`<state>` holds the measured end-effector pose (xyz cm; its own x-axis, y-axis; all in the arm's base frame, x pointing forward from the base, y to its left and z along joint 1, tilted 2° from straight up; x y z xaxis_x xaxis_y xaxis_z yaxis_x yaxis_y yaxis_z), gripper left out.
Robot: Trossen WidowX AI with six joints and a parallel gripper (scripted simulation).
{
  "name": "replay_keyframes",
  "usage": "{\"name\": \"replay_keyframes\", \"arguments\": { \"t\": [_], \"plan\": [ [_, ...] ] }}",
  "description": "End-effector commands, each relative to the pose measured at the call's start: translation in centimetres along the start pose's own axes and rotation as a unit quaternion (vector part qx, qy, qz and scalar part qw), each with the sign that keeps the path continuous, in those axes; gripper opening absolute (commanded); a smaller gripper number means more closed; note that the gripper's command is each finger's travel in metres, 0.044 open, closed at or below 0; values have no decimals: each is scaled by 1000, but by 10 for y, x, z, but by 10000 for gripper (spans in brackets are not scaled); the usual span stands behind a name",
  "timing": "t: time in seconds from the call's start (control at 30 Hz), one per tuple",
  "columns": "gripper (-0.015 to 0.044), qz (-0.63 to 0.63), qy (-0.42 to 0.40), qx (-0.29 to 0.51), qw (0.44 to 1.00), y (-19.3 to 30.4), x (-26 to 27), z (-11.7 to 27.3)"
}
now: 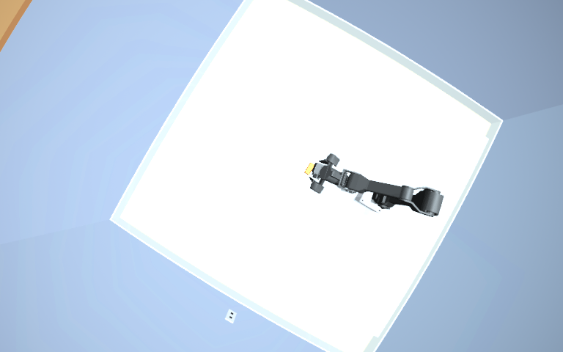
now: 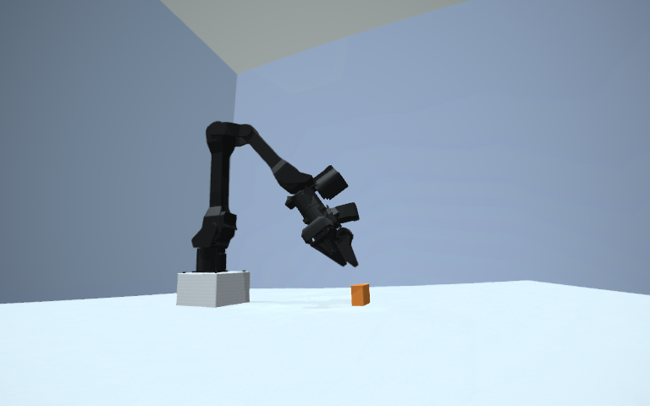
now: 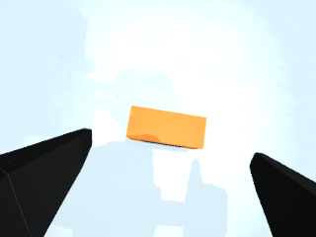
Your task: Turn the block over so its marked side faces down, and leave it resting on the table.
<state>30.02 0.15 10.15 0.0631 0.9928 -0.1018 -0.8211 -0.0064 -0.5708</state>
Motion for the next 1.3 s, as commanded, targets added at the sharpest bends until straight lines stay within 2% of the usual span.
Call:
{"name": "replay_keyframes", "arguments": {
  "t": [0.0,0.47,0.73,0.87,1.27],
  "plan": [
    [440,-1,-8,49,999,-20,0,-4],
    [440,-3,-34,277,960,-84,-9,-3],
    [440,-3,-34,279,960,-85,-9,-3],
    [440,-3,-34,279,960,-67,-7,-30],
    [440,-3,-34,279,960,-58,-5,-45]
  ]
}}
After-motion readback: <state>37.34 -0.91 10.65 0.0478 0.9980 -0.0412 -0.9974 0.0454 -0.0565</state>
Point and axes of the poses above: the point midway between the two fingers, 35 mm back from their tips, its own z axis back along the fingers, its own x axis across the jaws, y = z × x, the point moved 7 cm from there along z, back along the fingers, and after that the axes turned 6 degrees about z, right-handed, at the moved point
